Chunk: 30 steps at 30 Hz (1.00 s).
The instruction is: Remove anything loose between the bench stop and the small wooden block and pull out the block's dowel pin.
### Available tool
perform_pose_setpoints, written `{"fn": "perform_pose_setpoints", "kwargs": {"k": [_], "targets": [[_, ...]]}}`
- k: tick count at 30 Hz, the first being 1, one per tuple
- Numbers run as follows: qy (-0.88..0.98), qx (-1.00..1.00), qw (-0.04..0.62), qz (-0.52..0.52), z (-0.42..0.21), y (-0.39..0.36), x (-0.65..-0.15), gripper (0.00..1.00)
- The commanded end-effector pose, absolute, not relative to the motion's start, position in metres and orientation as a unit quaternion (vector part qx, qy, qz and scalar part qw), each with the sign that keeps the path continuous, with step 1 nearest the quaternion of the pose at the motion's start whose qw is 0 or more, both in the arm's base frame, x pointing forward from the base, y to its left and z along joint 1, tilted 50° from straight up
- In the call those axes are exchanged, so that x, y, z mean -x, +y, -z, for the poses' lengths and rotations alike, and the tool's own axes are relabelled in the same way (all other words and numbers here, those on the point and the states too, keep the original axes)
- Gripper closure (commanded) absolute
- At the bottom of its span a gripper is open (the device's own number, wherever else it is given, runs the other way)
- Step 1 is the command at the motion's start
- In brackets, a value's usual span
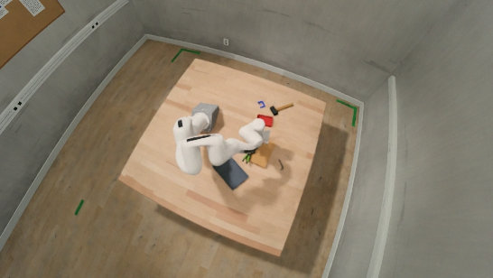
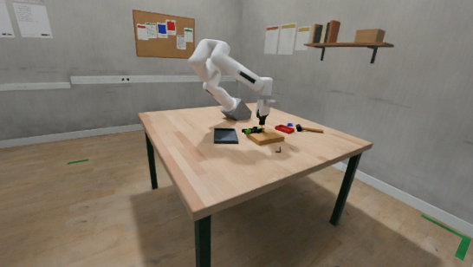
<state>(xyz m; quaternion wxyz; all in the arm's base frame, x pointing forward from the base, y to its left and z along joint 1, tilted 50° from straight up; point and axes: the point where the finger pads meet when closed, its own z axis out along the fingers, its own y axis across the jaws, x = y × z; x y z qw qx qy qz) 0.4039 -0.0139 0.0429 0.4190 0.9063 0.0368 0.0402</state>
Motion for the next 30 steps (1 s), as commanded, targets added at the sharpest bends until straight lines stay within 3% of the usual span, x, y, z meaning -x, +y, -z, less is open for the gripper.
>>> {"fn": "perform_pose_setpoints", "kwargs": {"k": [1,30], "targets": [[0.035,-0.907,0.418,-0.043,-0.0436,-0.0128,-0.4049,1.0],[0.029,-0.907,0.418,-0.046,-0.0436,-0.0128,-0.4049,1.0]]}}
